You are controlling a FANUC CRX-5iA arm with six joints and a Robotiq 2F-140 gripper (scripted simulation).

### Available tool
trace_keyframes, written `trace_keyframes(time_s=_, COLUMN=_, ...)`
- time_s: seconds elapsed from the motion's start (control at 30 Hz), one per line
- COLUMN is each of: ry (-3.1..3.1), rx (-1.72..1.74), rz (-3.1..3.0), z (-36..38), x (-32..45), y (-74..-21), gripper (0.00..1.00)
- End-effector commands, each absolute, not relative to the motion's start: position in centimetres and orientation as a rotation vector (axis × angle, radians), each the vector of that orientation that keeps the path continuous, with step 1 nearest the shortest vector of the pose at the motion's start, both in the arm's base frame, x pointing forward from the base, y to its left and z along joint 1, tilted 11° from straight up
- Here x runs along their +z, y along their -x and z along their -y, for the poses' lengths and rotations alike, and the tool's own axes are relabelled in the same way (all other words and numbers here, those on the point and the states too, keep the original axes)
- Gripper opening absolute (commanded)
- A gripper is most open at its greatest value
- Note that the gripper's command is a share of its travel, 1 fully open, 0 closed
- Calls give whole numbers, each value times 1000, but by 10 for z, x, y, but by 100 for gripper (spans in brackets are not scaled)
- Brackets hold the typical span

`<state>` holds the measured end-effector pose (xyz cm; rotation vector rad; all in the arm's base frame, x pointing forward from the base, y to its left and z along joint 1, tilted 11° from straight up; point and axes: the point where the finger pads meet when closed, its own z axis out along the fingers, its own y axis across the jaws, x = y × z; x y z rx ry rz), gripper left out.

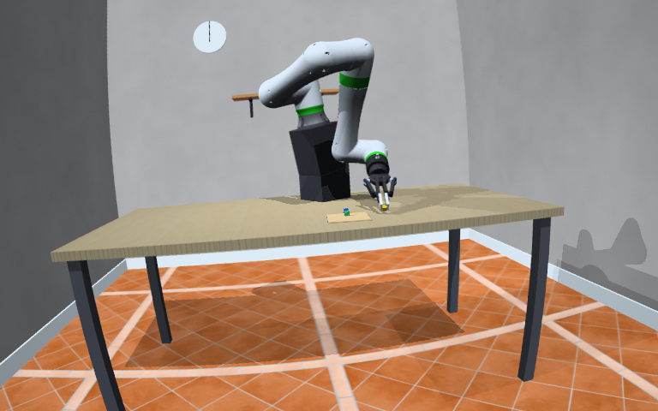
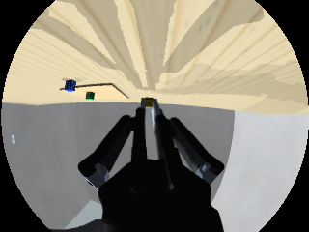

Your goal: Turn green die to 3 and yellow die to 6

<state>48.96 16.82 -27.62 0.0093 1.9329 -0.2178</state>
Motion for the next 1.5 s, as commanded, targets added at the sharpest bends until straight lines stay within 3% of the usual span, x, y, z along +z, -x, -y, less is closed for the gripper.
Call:
trace_keyframes(time_s=0.0, ry=-9, rx=-218, rz=-1933, z=-168, x=-276, y=-490, gripper=7)
trace_keyframes(time_s=1.47, ry=-9, rx=-218, rz=-1933, z=-166, x=-287, y=-491, gripper=7)
